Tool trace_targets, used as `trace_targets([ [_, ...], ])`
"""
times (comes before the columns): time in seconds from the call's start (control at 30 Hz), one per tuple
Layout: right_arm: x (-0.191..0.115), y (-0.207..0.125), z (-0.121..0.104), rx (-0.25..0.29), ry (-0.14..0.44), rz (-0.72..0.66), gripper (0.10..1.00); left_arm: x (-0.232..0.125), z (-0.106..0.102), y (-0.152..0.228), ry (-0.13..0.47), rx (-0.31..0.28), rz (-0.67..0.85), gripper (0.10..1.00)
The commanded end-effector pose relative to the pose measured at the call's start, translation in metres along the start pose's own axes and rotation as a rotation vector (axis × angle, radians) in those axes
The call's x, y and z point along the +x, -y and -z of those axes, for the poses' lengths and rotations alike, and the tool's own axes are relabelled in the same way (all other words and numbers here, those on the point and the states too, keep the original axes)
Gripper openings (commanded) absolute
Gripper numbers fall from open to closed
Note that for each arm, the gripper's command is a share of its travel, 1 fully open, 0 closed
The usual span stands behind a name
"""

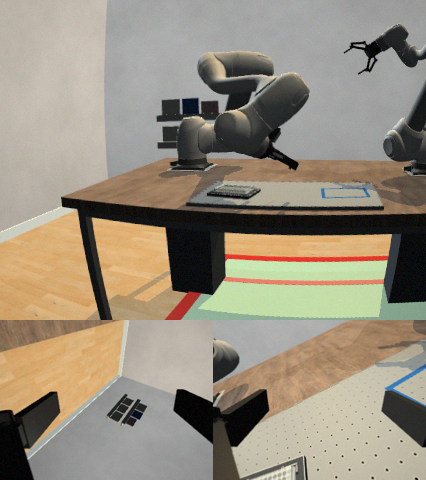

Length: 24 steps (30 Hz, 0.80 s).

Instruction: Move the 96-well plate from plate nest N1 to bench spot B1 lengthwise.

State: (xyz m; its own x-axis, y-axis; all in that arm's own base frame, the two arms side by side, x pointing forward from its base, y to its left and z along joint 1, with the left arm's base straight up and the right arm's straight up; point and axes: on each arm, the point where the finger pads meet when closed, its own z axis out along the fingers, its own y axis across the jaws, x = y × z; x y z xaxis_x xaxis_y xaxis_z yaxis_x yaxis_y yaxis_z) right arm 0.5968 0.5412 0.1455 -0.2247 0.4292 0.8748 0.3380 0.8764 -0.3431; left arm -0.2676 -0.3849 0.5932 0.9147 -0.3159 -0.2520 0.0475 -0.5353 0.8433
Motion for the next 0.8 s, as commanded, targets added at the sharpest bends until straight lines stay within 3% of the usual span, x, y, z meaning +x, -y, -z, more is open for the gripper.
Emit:
trace_targets([
  [0.0,0.001,0.0,0.001,-0.001,0.001,0.002,1.0,-0.001,0.009,0.021,-0.003,0.057,0.071,1.0],
  [0.1,0.001,0.0,0.001,-0.001,0.001,0.002,1.0,-0.002,0.016,0.038,-0.005,0.104,0.121,1.0],
  [0.17,0.001,0.0,0.001,-0.001,0.001,0.002,1.0,-0.002,0.016,0.038,-0.005,0.104,0.121,1.0],
  [0.67,0.001,0.0,0.001,-0.001,0.001,0.002,1.0,-0.006,0.058,0.117,-0.032,0.333,0.322,1.0],
  [0.77,0.001,0.0,0.001,-0.001,0.001,0.002,1.0,-0.006,0.061,0.121,-0.035,0.347,0.332,1.0],
])
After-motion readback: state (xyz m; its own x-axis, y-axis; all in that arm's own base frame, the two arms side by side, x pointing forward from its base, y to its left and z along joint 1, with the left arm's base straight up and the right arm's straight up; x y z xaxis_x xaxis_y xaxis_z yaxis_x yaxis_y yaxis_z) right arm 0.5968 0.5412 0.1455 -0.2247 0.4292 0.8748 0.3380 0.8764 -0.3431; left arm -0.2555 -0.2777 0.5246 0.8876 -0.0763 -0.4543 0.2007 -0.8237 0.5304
